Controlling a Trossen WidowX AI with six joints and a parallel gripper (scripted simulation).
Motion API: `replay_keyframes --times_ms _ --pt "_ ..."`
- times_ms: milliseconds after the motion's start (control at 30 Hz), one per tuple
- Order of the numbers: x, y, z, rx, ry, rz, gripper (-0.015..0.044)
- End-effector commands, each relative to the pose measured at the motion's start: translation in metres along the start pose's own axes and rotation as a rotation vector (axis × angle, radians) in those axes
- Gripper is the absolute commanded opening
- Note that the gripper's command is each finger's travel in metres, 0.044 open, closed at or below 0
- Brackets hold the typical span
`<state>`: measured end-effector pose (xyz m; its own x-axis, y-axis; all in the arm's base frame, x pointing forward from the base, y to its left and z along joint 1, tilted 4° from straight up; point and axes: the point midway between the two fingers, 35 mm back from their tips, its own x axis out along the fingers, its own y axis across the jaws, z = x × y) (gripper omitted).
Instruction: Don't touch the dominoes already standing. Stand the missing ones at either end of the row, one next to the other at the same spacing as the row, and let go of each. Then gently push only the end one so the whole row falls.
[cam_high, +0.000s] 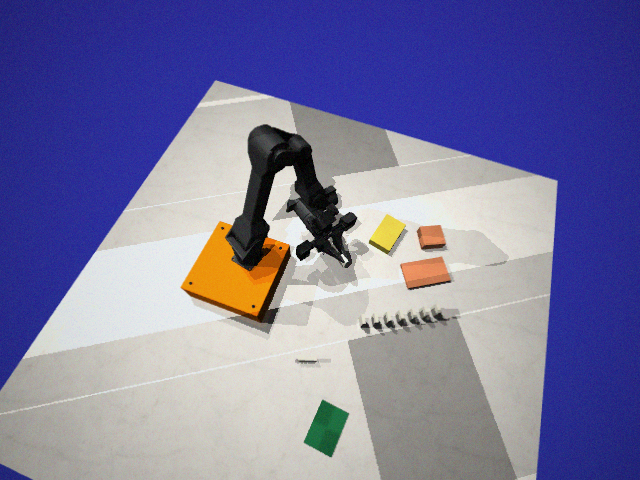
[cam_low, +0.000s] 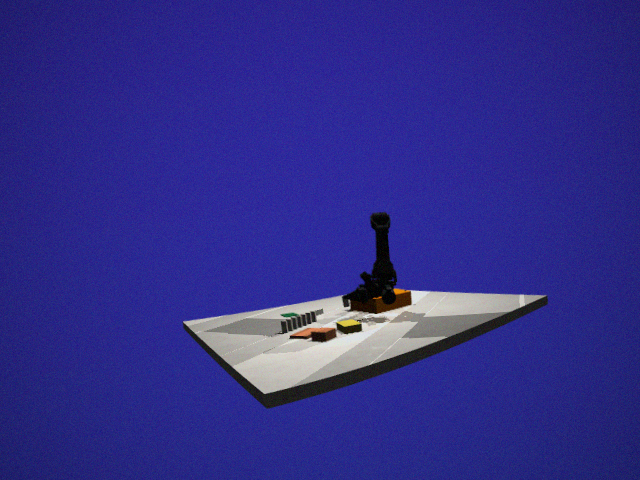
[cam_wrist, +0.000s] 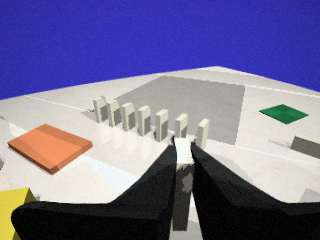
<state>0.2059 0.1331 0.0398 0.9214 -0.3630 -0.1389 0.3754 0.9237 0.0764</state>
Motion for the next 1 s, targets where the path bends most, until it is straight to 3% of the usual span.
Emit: replay_keyframes --times_ms 0,500,900,967 --pt "0.002 -0.003 -0.011 -0.015 -0.003 -0.001 0.0022" --pt "0.010 -0.011 -0.054 -0.015 -0.002 0.001 0.0022" --pt "0.011 -0.011 -0.055 -0.014 -0.002 0.001 0.0022" --pt "0.011 -0.011 -0.055 -0.014 -0.002 0.001 0.0075"
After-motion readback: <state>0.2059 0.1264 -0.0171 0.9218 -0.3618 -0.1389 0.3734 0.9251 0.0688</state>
